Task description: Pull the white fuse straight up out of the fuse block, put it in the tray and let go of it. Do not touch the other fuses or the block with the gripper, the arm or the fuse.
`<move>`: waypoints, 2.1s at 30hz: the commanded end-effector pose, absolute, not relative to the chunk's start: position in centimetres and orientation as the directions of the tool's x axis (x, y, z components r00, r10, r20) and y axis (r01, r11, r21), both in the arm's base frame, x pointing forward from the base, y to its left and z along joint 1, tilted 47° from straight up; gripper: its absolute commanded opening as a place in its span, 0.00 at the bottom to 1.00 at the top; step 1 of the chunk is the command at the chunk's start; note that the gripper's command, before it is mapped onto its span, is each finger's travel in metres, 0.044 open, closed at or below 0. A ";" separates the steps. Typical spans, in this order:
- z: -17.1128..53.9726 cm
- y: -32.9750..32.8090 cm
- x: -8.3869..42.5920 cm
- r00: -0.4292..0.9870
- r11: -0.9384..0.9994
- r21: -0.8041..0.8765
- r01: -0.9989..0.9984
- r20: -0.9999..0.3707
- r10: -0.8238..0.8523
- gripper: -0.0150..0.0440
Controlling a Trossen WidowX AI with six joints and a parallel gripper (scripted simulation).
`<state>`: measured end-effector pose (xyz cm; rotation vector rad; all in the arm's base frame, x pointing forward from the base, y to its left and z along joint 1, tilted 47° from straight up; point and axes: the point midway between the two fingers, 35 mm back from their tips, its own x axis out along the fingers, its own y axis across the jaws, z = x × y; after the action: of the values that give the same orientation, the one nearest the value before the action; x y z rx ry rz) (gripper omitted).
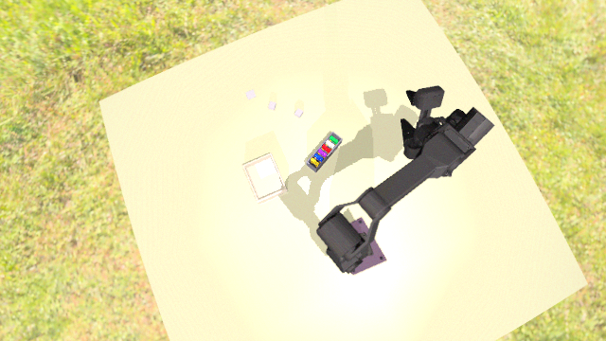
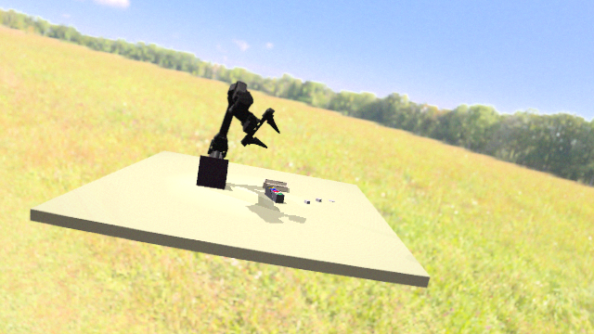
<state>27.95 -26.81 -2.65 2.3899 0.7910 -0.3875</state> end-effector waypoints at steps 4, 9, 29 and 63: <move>-3.3 -23.6 30.0 0.698 -0.418 0.568 0.709 -0.478 0.533 0.75; -4.5 -16.8 32.9 0.491 0.124 0.735 0.667 -0.558 0.669 0.53; -5.8 -0.5 33.8 -0.091 0.603 0.685 -0.409 -0.688 0.720 0.37; -6.8 1.8 32.6 -0.138 0.554 0.663 -0.504 -0.695 0.706 0.37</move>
<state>32.76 1.41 -6.56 0.1889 1.3469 1.0526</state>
